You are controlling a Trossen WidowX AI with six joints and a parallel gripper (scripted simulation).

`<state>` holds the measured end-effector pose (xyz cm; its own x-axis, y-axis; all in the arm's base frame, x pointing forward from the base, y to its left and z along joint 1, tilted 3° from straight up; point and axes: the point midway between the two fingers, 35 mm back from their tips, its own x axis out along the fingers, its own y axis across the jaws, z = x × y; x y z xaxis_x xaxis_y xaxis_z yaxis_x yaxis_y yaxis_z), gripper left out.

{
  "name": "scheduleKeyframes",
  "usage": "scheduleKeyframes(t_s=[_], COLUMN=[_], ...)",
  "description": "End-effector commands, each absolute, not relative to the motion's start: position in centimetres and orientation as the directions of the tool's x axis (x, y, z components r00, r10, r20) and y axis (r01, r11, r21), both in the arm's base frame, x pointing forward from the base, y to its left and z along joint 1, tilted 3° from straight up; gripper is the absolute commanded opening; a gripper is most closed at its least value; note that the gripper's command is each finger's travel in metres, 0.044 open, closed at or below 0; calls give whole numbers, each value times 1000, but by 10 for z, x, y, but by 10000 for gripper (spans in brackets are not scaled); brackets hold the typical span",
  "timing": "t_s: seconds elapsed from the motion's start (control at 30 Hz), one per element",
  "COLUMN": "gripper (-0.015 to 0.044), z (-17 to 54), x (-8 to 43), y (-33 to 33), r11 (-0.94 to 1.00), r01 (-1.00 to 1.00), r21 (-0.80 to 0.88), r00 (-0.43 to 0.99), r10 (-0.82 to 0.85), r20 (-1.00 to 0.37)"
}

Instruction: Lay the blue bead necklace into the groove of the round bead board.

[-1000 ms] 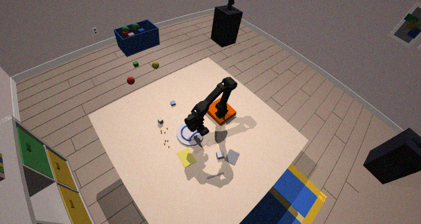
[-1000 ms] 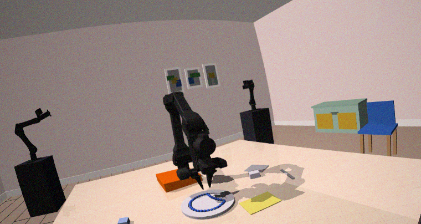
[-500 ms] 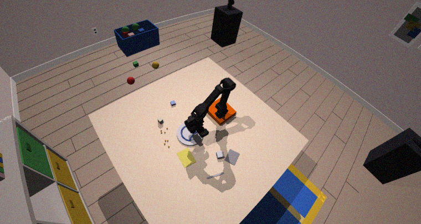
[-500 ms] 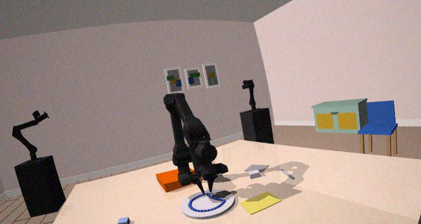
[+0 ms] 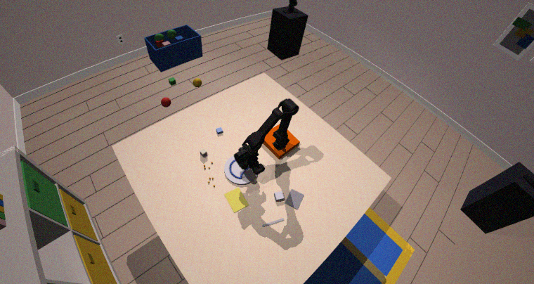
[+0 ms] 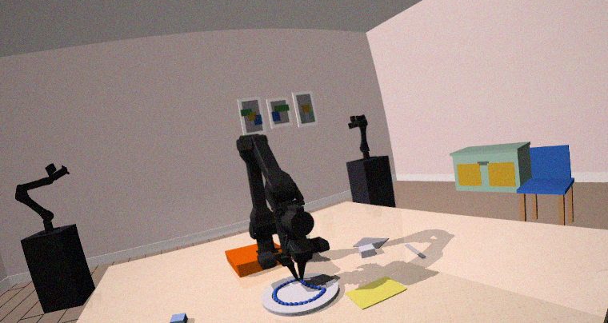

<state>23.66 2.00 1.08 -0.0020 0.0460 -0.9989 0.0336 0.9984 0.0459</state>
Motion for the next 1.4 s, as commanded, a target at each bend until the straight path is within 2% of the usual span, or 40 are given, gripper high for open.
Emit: scheduleKeyframes(t_s=[0.0,1.37], gripper=[0,0], z=[11,17], x=[237,236], y=[20,20], r11=[998,998], r01=[34,40], r21=[46,47], r00=[-1,-9], r10=[46,48], r20=[-999,-999])
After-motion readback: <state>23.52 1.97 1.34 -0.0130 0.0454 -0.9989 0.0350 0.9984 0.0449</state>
